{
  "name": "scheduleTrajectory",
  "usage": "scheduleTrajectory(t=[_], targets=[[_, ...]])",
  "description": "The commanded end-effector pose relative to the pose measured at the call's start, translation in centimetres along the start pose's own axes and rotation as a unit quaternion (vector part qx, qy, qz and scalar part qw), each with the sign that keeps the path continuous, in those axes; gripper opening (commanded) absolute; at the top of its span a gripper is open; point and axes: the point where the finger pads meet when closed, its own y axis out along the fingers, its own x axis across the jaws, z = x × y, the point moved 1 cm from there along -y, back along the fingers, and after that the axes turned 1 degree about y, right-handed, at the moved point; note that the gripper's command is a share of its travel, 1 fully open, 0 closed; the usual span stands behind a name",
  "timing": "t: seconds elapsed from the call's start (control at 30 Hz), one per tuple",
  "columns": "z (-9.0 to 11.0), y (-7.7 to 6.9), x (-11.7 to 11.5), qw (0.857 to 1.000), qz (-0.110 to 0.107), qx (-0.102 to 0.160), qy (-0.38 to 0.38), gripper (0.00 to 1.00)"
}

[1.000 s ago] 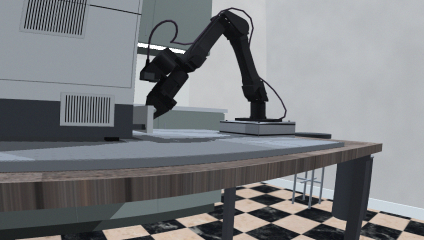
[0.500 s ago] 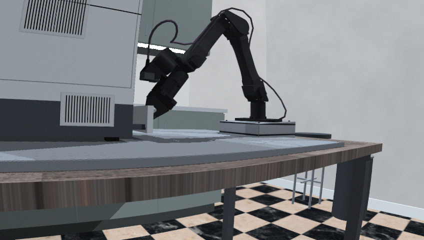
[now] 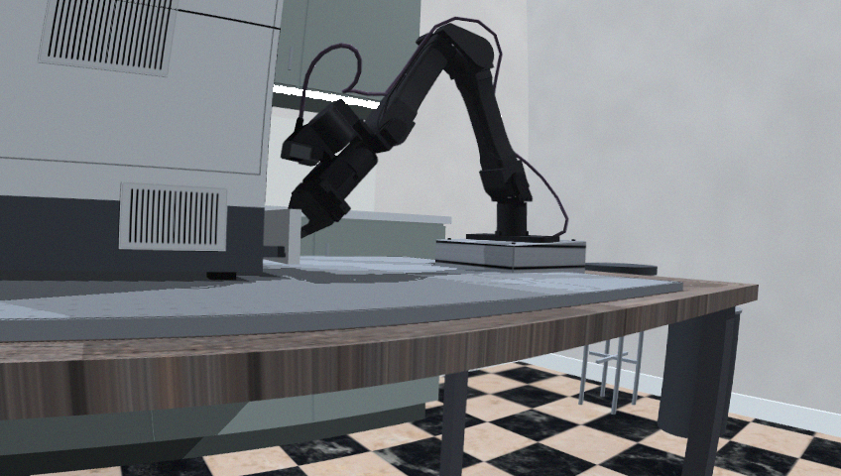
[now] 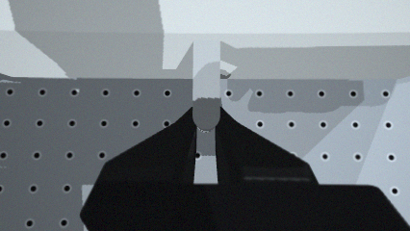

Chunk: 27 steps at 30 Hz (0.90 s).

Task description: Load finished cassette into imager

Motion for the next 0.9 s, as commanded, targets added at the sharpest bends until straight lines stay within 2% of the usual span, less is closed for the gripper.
scheduleTrajectory(t=[0.0,0.87], targets=[[-2.8,0.9,0.6,0.999,-0.006,-0.045,-0.001,0.00],[-5.0,2.8,0.5,0.999,-0.005,-0.046,-0.001,0.00]])
